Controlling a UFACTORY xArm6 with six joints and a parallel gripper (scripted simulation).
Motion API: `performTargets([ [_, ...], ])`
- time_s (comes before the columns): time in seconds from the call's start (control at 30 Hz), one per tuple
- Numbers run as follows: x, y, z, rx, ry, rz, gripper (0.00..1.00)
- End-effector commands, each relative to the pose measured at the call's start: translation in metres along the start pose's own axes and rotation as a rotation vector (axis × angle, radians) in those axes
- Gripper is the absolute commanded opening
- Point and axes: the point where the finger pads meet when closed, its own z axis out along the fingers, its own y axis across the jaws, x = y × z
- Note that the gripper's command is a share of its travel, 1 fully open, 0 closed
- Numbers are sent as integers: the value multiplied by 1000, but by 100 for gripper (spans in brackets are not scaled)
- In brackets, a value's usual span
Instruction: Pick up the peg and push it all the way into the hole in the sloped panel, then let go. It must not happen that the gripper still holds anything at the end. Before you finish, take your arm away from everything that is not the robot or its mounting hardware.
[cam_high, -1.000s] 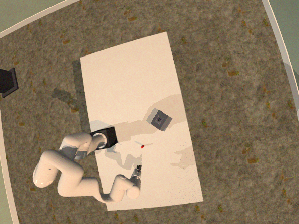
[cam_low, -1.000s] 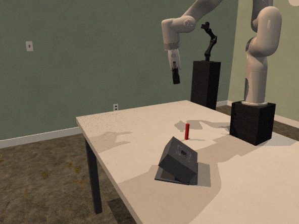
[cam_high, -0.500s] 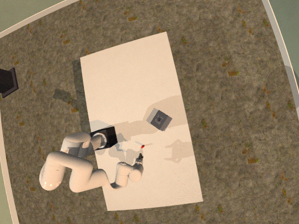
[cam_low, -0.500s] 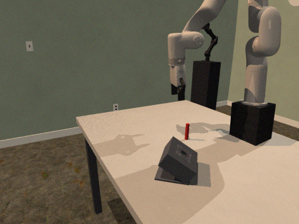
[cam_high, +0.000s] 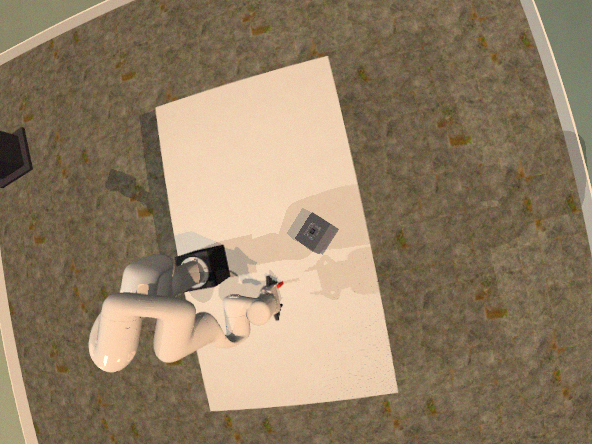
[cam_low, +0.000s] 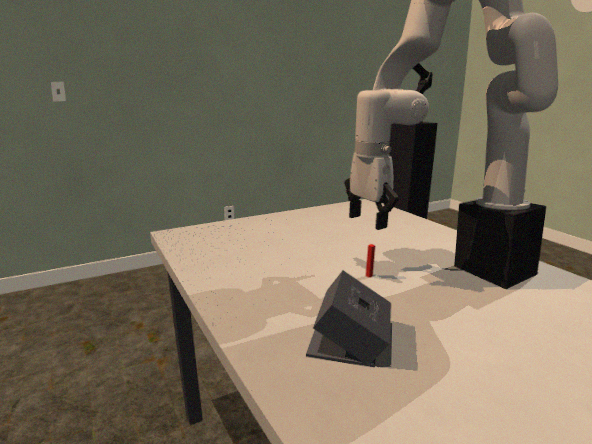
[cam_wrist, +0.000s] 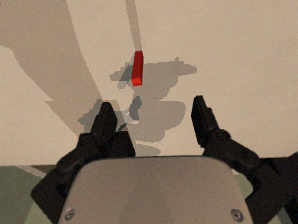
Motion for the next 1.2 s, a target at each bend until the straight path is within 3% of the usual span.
performTargets([
  [0.0,1,-18,8,12,28,-75,100],
  [1.17,2,-20,46,12,29,-79,100],
])
